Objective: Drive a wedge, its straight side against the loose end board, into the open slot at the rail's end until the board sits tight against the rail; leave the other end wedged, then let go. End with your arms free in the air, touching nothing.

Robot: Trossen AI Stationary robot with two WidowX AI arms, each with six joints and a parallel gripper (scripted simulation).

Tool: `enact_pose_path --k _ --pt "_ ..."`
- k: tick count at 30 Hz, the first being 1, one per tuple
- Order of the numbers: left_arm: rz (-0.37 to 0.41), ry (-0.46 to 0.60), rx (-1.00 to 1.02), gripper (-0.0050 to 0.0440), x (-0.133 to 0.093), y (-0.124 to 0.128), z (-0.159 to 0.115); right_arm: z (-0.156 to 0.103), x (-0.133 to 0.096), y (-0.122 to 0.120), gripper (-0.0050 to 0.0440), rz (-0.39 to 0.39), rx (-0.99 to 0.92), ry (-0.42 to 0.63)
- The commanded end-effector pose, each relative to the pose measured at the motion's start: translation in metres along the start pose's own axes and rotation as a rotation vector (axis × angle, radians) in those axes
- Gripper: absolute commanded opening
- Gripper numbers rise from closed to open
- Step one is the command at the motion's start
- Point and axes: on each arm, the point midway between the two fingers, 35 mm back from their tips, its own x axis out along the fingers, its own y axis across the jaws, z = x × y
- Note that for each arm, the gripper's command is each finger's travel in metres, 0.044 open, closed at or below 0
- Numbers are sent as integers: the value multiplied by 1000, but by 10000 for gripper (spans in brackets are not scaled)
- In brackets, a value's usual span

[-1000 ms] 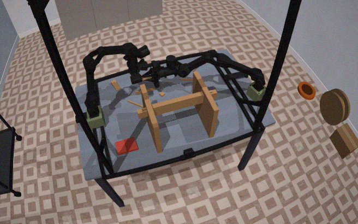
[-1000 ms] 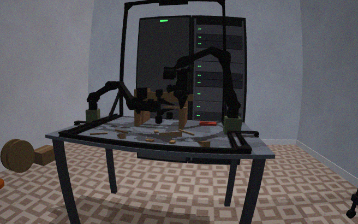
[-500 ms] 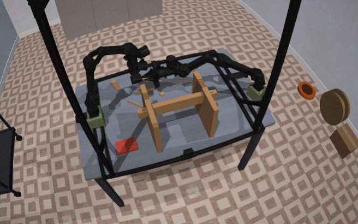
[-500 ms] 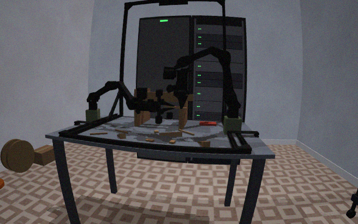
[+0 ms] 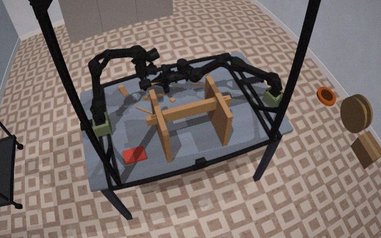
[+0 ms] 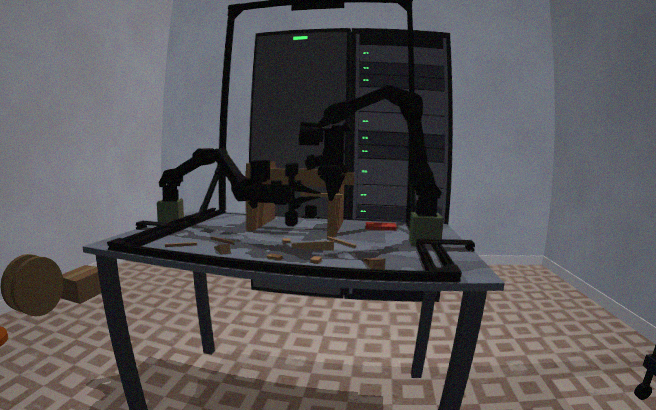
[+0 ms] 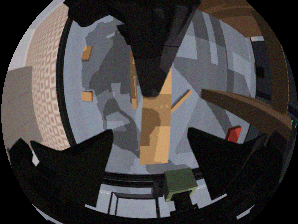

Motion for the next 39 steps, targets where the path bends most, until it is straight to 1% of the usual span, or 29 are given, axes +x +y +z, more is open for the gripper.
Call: enact_pose_path --k 1,2,3,5,6,10,12,14,15,16,18,22,25,33,35,37,39 --pt "0 1 -2 408 0 0 0 1 0 1 0 2 -1 -1" --pt "0 1 -2 432 0 0 0 1 0 1 0 2 -1 -1" --pt "0 1 -2 440 0 0 0 1 0 1 0 2 -1 -1" --pt "0 1 -2 440 -1 0 -2 1 0 1 0 2 -1 -1" --pt "0 1 -2 440 -4 1 -9 1 0 1 0 2 -1 -1" --pt "0 1 -2 440 -24 3 -60 1 0 1 0 2 -1 -1" --pt "0 1 -2 440 -29 1 -78 1 0 1 0 2 -1 -1" --pt "0 1 -2 440 -29 1 -80 1 0 1 0 2 -1 -1" --pt "0 -11 -14 440 -27 4 -68 1 0 1 0 2 -1 -1" --pt "-5 -39 -20 440 -25 4 -68 1 0 1 0 2 -1 -1" --pt "-5 -39 -20 440 -25 4 -68 1 0 1 0 2 -1 -1" --pt "-35 -264 -53 440 -13 4 -63 1 0 1 0 2 -1 -1" --pt "-50 -394 -63 440 -8 3 -63 1 0 1 0 2 -1 -1" --pt "-31 -732 -36 440 -4 2 -61 1 0 1 0 2 -1 -1" --pt "-31 -732 -36 440 -4 2 -61 1 0 1 0 2 -1 -1" --pt "-6 -832 -13 440 -6 2 -60 1 0 1 0 2 -1 -1" --pt "1 -871 -2 440 -6 1 -61 1 0 1 0 2 -1 -1"
